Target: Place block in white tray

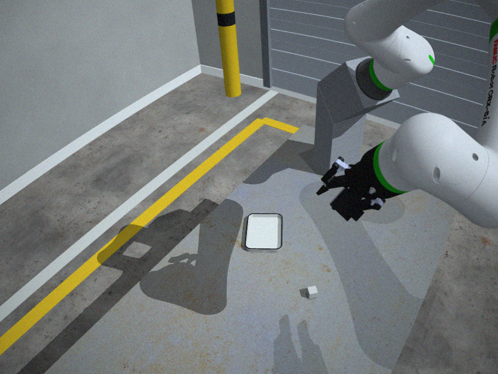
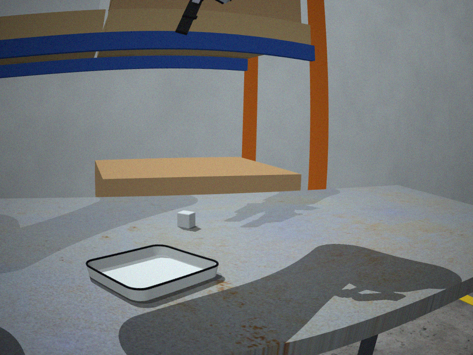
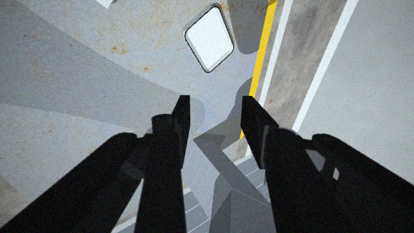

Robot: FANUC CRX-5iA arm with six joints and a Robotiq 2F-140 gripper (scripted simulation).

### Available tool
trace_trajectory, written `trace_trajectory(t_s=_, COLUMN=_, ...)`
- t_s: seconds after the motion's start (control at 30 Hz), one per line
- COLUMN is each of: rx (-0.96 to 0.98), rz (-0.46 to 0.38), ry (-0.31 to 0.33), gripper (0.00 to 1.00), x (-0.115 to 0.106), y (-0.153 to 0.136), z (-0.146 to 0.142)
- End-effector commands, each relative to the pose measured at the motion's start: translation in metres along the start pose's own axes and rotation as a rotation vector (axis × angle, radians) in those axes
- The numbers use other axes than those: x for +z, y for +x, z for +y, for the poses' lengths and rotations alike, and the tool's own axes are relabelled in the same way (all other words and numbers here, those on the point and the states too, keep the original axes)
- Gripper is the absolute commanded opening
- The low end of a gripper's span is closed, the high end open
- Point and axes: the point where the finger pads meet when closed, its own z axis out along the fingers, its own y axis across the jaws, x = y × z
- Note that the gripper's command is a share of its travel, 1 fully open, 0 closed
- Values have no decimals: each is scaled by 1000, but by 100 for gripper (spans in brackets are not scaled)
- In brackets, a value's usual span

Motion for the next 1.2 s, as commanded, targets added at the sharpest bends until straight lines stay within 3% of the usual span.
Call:
trace_trajectory(t_s=0.0, rx=10, rz=-1, ry=77, gripper=36, x=35, y=14, z=-19)
trace_trajectory(t_s=0.03, rx=40, rz=3, ry=151, gripper=36, x=65, y=24, z=-44)
trace_trajectory(t_s=0.07, rx=76, rz=7, ry=220, gripper=36, x=74, y=27, z=-53)
trace_trajectory(t_s=0.1, rx=76, rz=7, ry=220, gripper=36, x=84, y=30, z=-60)
trace_trajectory(t_s=0.13, rx=116, rz=13, ry=283, gripper=36, x=96, y=34, z=-71)
trace_trajectory(t_s=0.17, rx=116, rz=13, ry=283, gripper=36, x=107, y=38, z=-80)
trace_trajectory(t_s=0.2, rx=160, rz=19, ry=341, gripper=36, x=118, y=42, z=-90)
trace_trajectory(t_s=0.23, rx=160, rz=19, ry=341, gripper=36, x=129, y=46, z=-98)
trace_trajectory(t_s=0.33, rx=251, rz=32, ry=438, gripper=36, x=162, y=59, z=-123)
trace_trajectory(t_s=0.37, rx=251, rz=32, ry=438, gripper=36, x=173, y=64, z=-132)
trace_trajectory(t_s=0.47, rx=388, rz=53, ry=544, gripper=36, x=207, y=80, z=-153)
trace_trajectory(t_s=0.57, rx=388, rz=53, ry=544, gripper=36, x=213, y=84, z=-158)
trace_trajectory(t_s=0.7, rx=537, rz=79, ry=625, gripper=36, x=247, y=102, z=-170)
trace_trajectory(t_s=0.83, rx=631, rz=96, ry=663, gripper=36, x=267, y=112, z=-173)
trace_trajectory(t_s=1.17, rx=677, rz=105, ry=678, gripper=36, x=276, y=117, z=-172)
